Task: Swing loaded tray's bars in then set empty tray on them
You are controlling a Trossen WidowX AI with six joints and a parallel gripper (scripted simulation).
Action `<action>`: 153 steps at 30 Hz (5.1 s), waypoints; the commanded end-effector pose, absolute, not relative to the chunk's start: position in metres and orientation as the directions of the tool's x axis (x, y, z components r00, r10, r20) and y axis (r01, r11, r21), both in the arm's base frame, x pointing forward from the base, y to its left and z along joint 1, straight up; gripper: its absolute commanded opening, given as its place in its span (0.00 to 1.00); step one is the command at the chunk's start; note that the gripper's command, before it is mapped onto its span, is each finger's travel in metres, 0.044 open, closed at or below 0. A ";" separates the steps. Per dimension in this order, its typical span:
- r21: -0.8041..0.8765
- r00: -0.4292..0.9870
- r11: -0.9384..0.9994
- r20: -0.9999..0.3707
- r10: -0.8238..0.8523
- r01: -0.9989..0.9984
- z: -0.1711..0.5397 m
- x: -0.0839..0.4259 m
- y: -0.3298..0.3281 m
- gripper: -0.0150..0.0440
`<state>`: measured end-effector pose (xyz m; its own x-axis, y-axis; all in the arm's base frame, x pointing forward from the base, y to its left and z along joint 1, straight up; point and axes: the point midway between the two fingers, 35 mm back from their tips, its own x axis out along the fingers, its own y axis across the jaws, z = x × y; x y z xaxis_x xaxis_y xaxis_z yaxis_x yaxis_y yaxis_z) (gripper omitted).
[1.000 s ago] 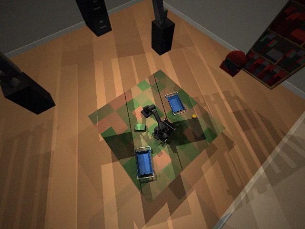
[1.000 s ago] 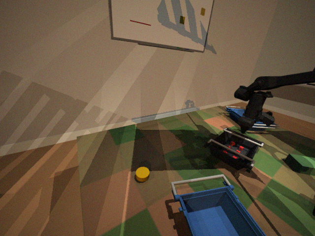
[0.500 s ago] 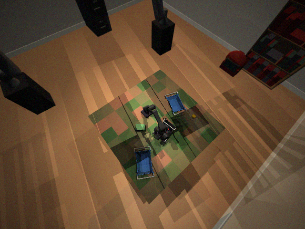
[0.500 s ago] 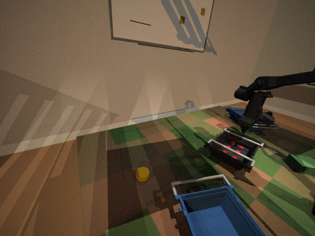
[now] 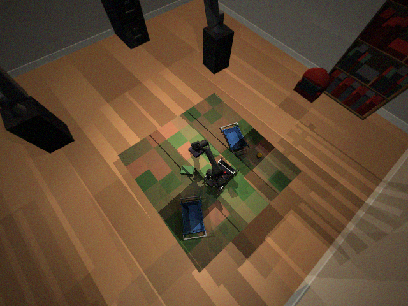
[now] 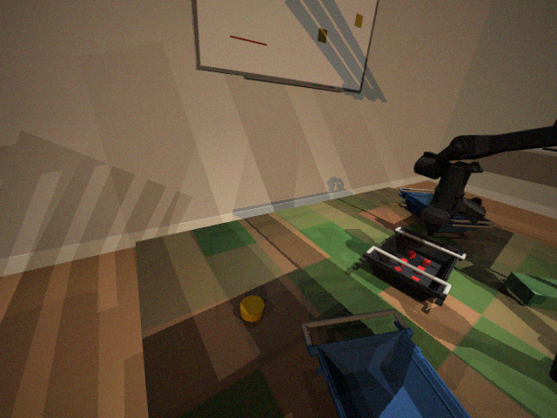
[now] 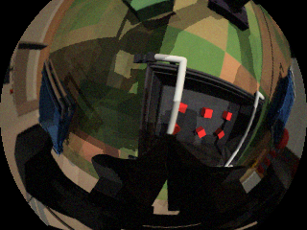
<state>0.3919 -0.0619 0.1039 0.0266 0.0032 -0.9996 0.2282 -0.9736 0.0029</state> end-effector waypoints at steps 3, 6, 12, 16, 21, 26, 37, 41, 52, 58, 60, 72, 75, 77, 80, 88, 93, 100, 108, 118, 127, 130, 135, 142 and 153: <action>0.003 0.027 -0.974 -1.000 0.003 0.228 0.104 0.392 -0.062 0.25; 0.003 0.027 -0.974 -1.000 0.003 0.228 0.104 0.392 -0.062 0.25; 0.003 0.027 -0.974 -1.000 0.003 0.228 0.104 0.392 -0.062 0.25; 0.003 0.027 -0.974 -1.000 0.003 0.228 0.104 0.392 -0.062 0.25; 0.003 0.027 -0.974 -1.000 0.003 0.228 0.104 0.392 -0.062 0.25; 0.003 0.027 -0.974 -1.000 0.003 0.228 0.104 0.392 -0.062 0.25; 0.003 0.027 -0.974 -1.000 0.003 0.228 0.104 0.392 -0.062 0.48; 0.004 0.030 -0.974 -1.000 0.003 0.228 0.115 0.393 -0.062 0.65; 0.012 0.036 -0.914 -0.999 0.003 0.407 0.164 0.391 -0.044 1.00; 0.029 0.035 -0.375 -0.999 0.008 0.927 0.158 0.387 0.025 1.00; 0.032 0.034 -0.128 -0.999 0.010 0.991 0.156 0.383 0.048 1.00; 0.030 0.030 0.833 -0.999 0.017 0.552 0.146 0.349 0.140 1.00; 0.027 0.029 0.941 -0.999 0.018 0.338 0.144 0.338 0.158 1.00; 0.024 0.028 0.983 -0.999 0.019 0.183 0.142 0.331 0.170 1.00; 0.018 0.027 0.998 -0.999 0.020 -0.056 0.140 0.319 0.187 1.00; 0.002 0.024 0.766 -0.999 0.023 -0.642 0.134 0.282 0.228 1.00; -0.008 0.021 0.453 -0.999 0.024 -0.891 0.130 0.257 0.250 1.00; -0.021 0.018 -0.091 -1.000 0.026 -0.996 0.124 0.218 0.277 1.00; -0.029 0.015 -0.668 -1.000 0.027 -0.744 0.117 0.171 0.299 1.00; -0.030 0.011 -0.955 -1.000 0.028 -0.294 0.112 0.130 0.312 1.00; -0.030 0.011 -0.955 -1.000 0.028 -0.294 0.112 0.130 0.312 1.00; -0.030 0.011 -0.955 -1.000 0.028 -0.294 0.109 0.130 0.313 1.00; -0.030 0.011 -0.955 -1.000 0.028 -0.294 0.092 0.131 0.315 1.00; -0.030 0.011 -0.955 -1.000 0.028 -0.294 0.060 0.132 0.317 1.00; -0.029 0.011 -0.955 -1.000 0.027 -0.294 0.027 0.131 0.315 1.00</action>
<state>0.1307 0.3159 0.0318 0.0064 0.0314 -0.9995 -0.2990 -0.9537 -0.0318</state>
